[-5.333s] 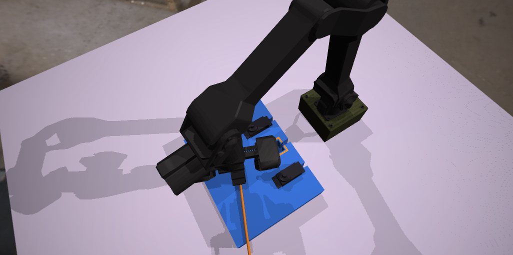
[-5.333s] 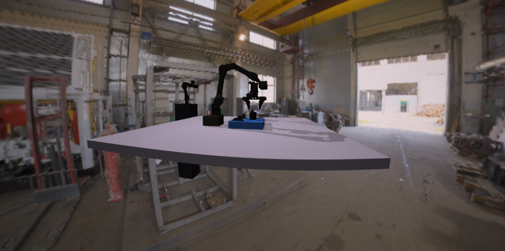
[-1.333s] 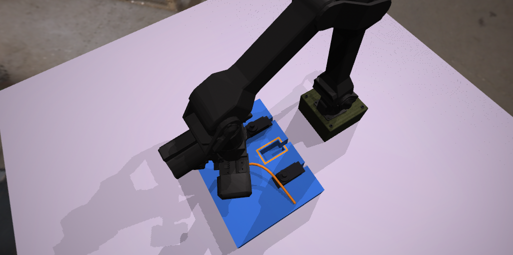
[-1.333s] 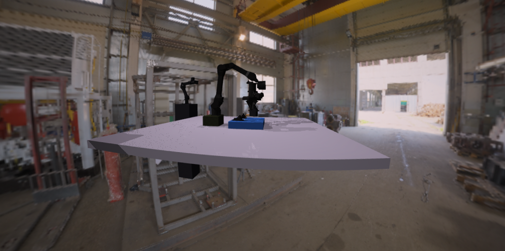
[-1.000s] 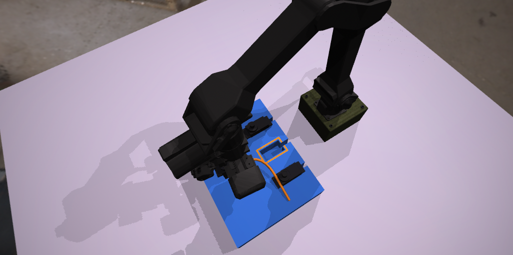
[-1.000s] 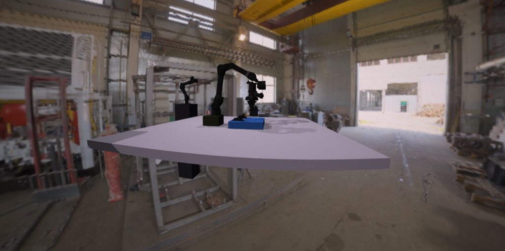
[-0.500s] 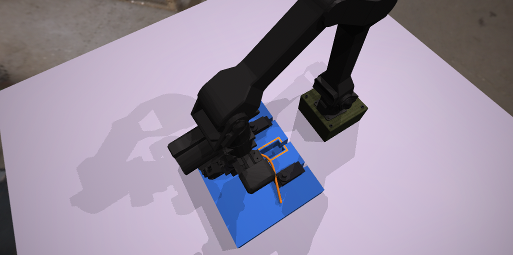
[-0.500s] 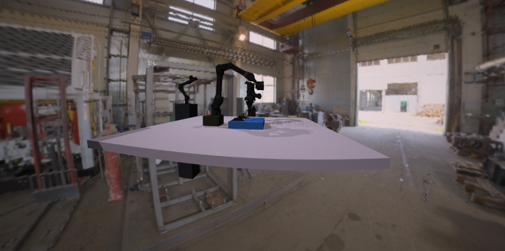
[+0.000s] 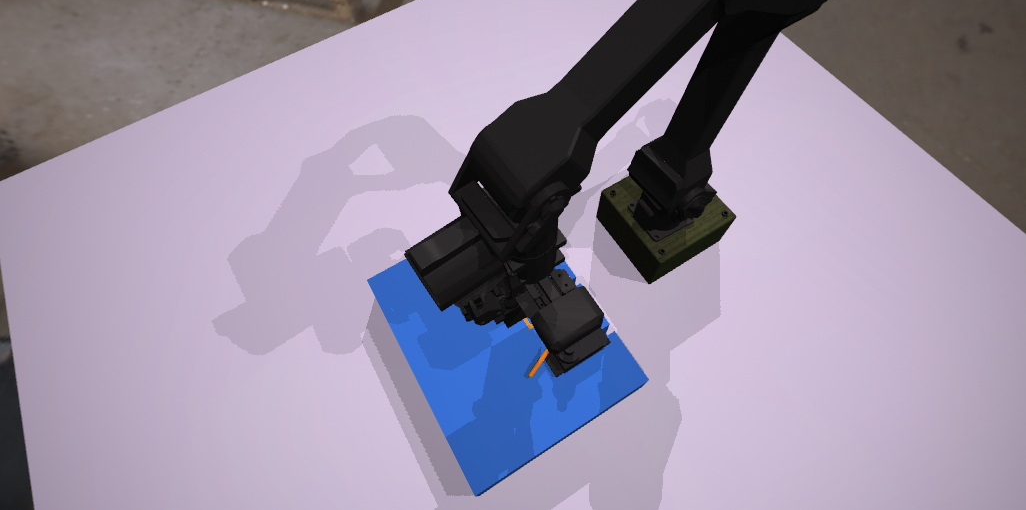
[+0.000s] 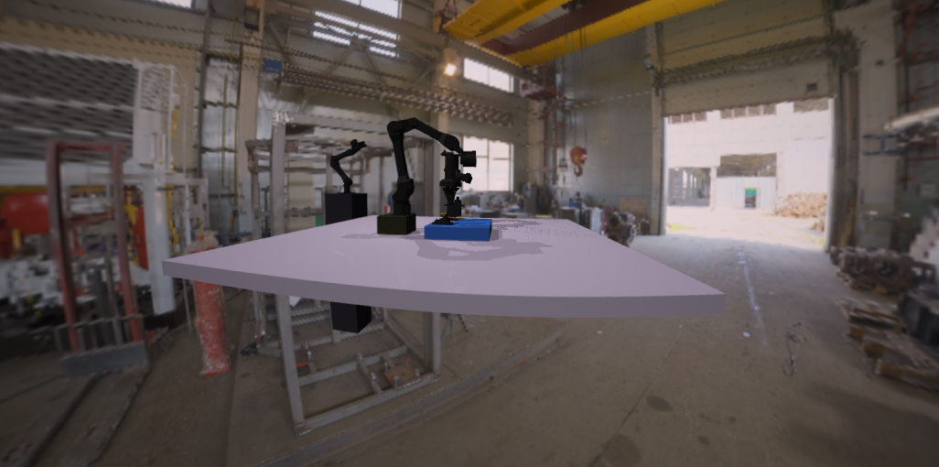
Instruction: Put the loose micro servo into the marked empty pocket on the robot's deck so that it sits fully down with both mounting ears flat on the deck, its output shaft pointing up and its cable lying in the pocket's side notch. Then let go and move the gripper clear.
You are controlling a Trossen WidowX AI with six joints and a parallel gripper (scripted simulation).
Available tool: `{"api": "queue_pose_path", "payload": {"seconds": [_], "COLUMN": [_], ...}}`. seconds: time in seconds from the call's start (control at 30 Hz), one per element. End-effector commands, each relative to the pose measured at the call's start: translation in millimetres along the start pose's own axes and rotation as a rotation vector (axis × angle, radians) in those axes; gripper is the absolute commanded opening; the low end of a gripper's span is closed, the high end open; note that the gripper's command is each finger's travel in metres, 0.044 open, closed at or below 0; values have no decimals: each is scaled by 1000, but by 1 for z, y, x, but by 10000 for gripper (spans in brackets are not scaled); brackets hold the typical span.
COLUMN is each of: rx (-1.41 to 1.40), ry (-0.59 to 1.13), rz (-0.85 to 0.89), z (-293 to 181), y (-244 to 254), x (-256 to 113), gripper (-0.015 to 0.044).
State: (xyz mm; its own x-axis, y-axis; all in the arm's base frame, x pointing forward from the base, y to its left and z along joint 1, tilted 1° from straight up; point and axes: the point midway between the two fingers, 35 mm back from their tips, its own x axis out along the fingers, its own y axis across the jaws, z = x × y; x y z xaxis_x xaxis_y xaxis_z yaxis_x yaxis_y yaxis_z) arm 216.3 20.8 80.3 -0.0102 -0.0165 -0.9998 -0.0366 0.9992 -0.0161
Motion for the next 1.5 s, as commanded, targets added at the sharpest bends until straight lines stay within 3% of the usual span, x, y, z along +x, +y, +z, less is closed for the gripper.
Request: {"api": "queue_pose_path", "payload": {"seconds": [0.0, 0.2, 1.47], "rx": [4, 4, 4], "ry": [-8, -7, -7], "rz": [3, 3, 3], "z": [-17, -36, -33], "y": [0, 1, 1], "x": [-2, -1, 27], "gripper": [0, 0, 0]}}
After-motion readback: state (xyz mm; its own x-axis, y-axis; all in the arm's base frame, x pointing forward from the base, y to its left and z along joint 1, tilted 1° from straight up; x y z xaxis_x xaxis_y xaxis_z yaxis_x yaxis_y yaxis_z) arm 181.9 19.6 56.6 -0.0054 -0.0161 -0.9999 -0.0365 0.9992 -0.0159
